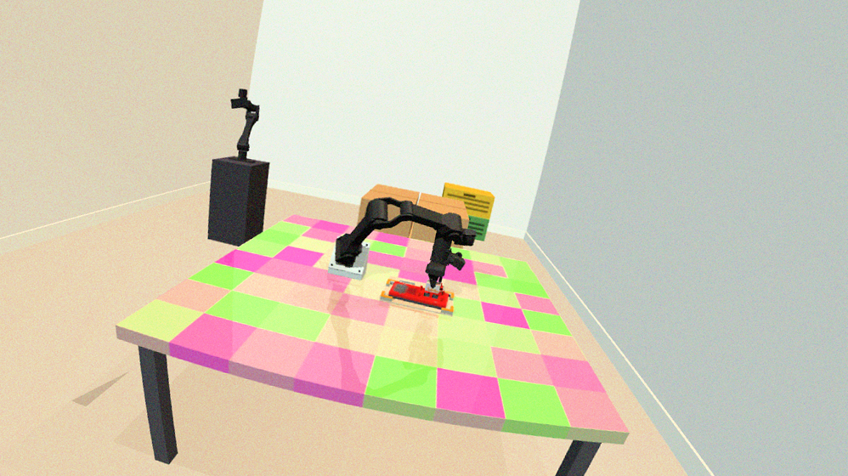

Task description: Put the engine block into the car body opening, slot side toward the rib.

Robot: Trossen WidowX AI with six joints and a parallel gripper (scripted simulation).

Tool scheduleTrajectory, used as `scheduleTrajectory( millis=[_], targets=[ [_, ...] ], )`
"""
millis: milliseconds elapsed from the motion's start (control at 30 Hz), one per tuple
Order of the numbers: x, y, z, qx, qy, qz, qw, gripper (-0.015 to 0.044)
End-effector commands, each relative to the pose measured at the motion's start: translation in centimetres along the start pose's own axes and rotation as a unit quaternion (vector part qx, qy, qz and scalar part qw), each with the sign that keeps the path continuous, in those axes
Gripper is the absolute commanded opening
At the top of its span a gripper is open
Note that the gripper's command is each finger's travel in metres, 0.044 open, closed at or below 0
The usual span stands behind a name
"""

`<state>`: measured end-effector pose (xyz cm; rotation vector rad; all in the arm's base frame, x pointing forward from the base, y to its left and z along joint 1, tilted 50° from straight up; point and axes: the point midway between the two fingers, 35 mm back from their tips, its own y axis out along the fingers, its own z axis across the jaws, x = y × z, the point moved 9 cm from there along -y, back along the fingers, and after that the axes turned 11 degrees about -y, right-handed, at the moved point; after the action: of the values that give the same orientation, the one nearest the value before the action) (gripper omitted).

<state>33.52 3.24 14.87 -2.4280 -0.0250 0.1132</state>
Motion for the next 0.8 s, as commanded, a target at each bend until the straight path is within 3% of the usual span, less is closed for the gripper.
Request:
scheduleTrajectory(
  millis=[0,767],
  targets=[
    [0.04,0.01,-0.03,-0.002,0.005,-0.001,1.000,0.0159],
    [0.05,0.02,-0.01,-0.002,-0.014,-0.001,1.000,0.0159]
  ],
)
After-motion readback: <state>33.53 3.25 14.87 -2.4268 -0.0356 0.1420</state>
